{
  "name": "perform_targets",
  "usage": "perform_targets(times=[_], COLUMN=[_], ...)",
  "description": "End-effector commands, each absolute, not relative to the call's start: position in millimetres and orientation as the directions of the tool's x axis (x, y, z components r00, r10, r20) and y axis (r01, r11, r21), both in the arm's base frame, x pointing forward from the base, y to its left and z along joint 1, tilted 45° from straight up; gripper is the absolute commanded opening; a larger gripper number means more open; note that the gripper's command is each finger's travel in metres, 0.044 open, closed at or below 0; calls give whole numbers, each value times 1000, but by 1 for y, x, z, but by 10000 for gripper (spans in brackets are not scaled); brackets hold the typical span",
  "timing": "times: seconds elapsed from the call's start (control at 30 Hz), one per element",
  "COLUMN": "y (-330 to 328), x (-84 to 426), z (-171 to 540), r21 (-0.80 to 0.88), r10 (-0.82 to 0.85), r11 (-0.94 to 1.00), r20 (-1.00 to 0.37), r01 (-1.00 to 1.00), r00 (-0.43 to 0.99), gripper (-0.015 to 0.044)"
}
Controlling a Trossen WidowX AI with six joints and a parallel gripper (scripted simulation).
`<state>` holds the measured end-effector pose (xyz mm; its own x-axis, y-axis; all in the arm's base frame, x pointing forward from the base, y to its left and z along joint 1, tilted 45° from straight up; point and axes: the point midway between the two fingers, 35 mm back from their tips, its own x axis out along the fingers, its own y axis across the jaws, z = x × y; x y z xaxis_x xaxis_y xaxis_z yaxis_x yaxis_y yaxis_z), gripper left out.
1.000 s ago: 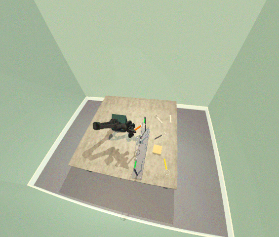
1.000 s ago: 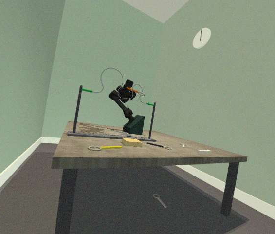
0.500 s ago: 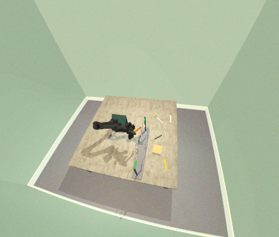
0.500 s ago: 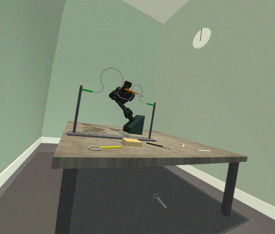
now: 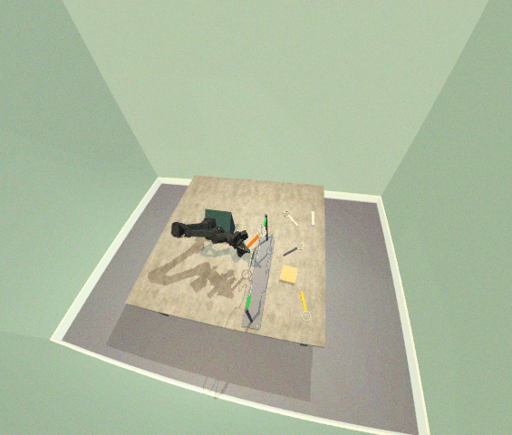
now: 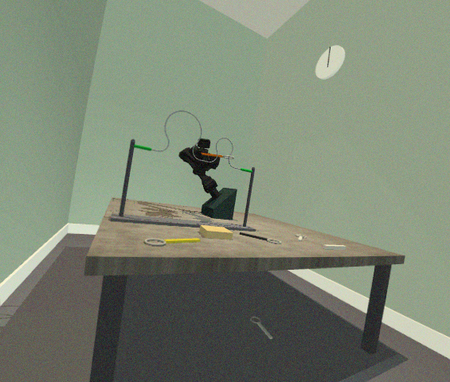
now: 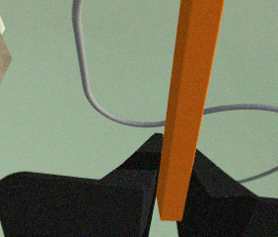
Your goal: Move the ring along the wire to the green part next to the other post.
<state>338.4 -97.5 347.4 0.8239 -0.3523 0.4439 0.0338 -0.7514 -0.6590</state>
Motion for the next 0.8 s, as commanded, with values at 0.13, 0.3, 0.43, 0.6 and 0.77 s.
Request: perform_targets(times=[0.13, 0.3, 0.43, 0.6, 0.77], y=[-116, -126, -132, -143, -148], x=[337, 336, 336, 343, 344], z=[321, 305, 293, 277, 258], r21=[-784, -851, -891, -937, -970], r10=[-428, -470, -492, -470, -487], r11=[-620, -523, -448, -338, -221], r20=[385, 344, 310, 250, 202], r01=[44, 58, 69, 89, 104], r00=[818, 813, 814, 847, 850], gripper=[-150, -150, -150, -150, -150])
